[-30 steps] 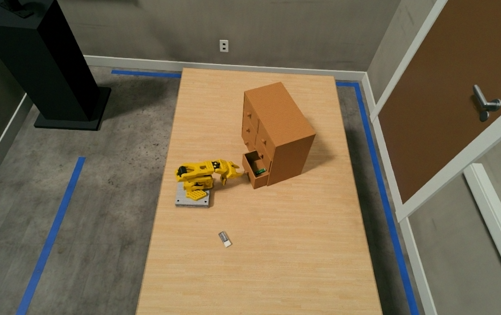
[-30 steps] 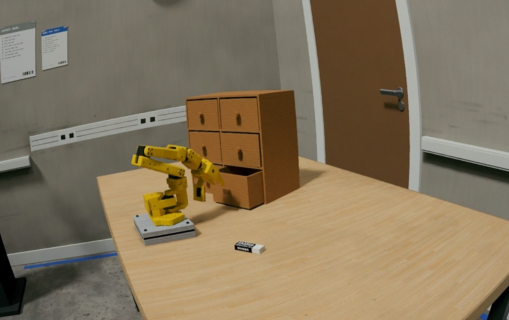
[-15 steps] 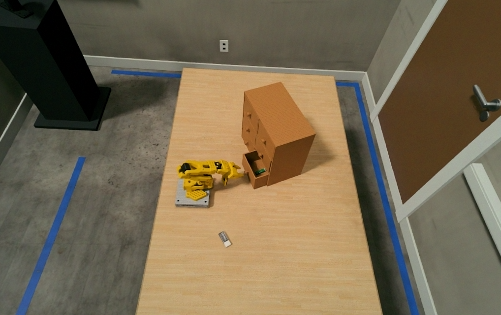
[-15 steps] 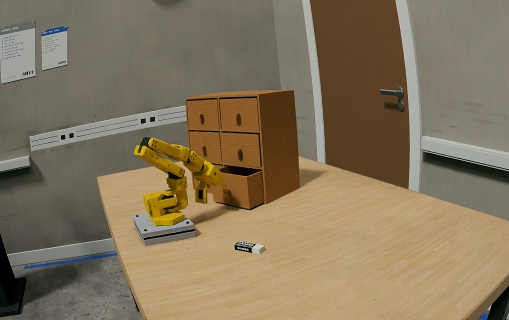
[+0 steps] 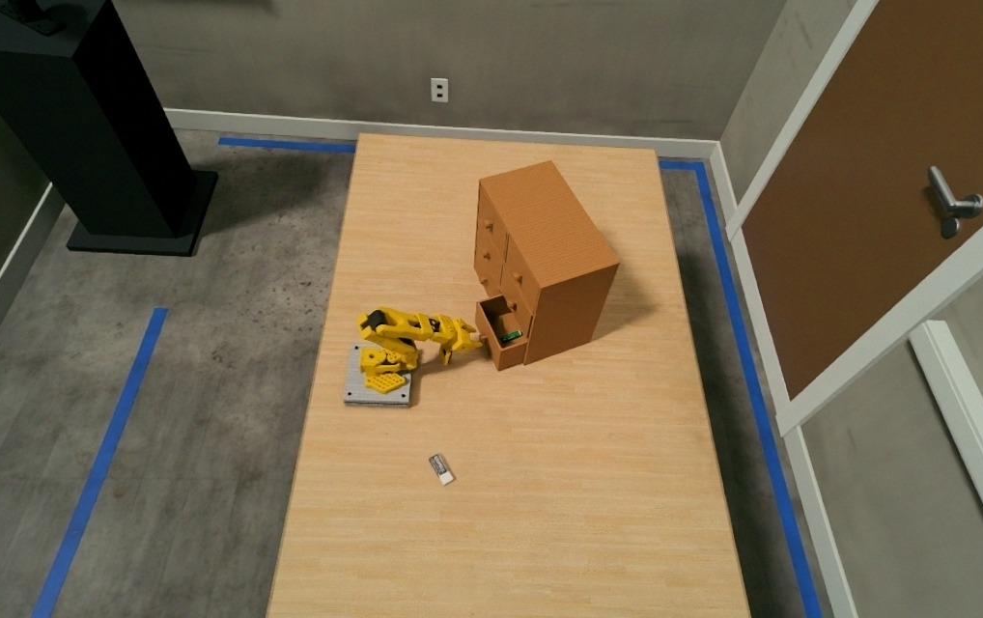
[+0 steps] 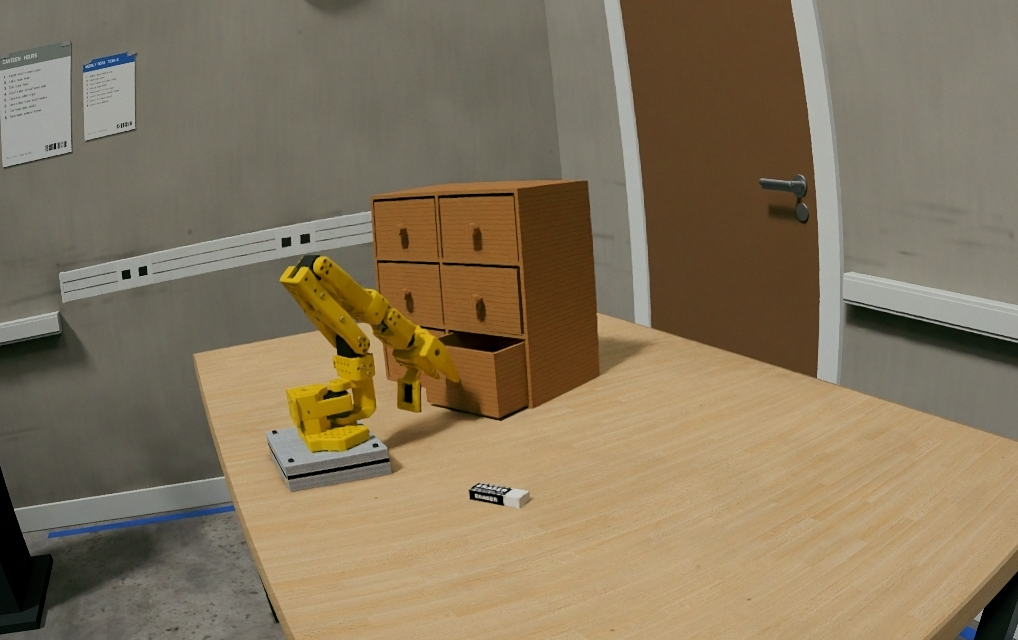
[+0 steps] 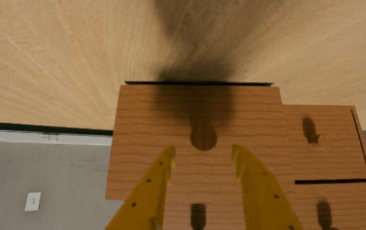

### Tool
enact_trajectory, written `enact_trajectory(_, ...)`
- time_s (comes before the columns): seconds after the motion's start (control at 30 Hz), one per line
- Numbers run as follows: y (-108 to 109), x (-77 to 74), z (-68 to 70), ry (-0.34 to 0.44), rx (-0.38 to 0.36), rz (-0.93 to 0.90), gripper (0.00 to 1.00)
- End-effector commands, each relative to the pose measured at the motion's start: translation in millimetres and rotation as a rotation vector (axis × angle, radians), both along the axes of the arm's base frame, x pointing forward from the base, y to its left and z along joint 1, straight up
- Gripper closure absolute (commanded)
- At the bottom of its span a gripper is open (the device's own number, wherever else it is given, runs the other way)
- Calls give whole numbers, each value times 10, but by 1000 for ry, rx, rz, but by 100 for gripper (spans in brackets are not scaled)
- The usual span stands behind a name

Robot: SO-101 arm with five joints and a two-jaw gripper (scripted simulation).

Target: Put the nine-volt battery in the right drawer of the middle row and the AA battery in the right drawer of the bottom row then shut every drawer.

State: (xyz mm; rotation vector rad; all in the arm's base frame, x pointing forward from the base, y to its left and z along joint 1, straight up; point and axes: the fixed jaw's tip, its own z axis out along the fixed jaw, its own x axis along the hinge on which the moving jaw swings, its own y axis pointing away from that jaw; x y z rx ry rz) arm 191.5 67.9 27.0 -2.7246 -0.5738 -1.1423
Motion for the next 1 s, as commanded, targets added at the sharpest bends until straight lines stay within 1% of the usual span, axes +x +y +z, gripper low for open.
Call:
enact_trajectory(0.0,47,79,-53,-11,9,3,79)
enact_trajectory(0.3,47,79,-53,-11,9,3,79)
enact_trajectory(0.37,58,101,-98,-11,10,3,79)
enact_trajectory(0.97,62,104,-96,-11,10,5,79)
